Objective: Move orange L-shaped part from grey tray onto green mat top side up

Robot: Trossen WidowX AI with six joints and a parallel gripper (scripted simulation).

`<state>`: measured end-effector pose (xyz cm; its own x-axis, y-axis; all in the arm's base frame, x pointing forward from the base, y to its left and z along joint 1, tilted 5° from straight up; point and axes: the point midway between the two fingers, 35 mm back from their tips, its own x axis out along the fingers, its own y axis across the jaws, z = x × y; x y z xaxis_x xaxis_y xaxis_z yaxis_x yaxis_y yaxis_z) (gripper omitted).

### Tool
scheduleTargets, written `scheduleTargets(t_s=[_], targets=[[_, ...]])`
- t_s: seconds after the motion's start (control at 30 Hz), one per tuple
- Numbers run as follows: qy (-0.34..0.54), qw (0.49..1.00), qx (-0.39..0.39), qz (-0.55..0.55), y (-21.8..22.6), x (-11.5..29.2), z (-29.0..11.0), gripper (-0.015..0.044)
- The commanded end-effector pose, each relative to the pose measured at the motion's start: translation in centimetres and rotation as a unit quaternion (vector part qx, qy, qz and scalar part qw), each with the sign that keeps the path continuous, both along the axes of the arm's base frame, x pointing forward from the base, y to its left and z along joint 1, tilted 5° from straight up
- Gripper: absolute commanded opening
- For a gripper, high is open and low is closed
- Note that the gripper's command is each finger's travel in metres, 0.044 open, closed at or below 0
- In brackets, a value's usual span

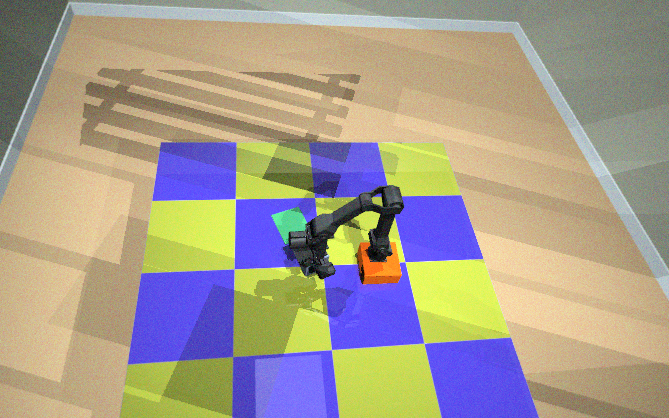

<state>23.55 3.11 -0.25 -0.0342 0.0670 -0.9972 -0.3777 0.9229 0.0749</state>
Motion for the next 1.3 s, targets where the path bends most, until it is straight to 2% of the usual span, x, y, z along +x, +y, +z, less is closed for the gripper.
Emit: scheduleTargets(t_s=[0.0, 0.47, 0.73, 1.27], targets=[[0.000, 1.000, 0.000, 0.000, 0.0, 0.0, 0.0, 0.0180], [-0.001, 1.000, -0.002, -0.003, 0.8, -0.1, 2.0, 0.0180], [-0.002, 1.000, -0.003, -0.003, -0.8, 0.5, 10.6, 0.0180], [0.001, 1.000, 0.000, -0.004, -0.7, 0.4, 10.5, 0.0180]])
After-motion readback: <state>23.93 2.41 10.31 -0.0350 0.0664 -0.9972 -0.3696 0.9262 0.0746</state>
